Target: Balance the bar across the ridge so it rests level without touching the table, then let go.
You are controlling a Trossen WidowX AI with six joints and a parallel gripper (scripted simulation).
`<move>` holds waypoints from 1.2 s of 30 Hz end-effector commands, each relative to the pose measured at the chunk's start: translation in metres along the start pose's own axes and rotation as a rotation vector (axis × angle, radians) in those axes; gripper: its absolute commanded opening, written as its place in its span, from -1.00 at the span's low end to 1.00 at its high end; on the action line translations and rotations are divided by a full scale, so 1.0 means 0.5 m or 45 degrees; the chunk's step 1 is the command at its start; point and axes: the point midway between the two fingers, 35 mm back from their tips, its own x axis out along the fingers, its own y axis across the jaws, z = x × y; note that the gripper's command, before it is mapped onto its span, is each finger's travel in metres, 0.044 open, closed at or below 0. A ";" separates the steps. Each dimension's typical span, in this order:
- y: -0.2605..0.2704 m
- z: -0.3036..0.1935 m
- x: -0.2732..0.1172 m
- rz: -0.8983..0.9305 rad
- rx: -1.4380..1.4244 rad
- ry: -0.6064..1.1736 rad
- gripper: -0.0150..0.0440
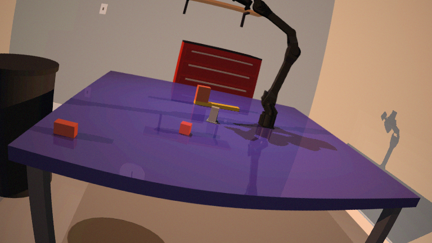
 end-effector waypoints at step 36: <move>0.054 -0.417 -0.028 -0.280 1.303 0.944 0.58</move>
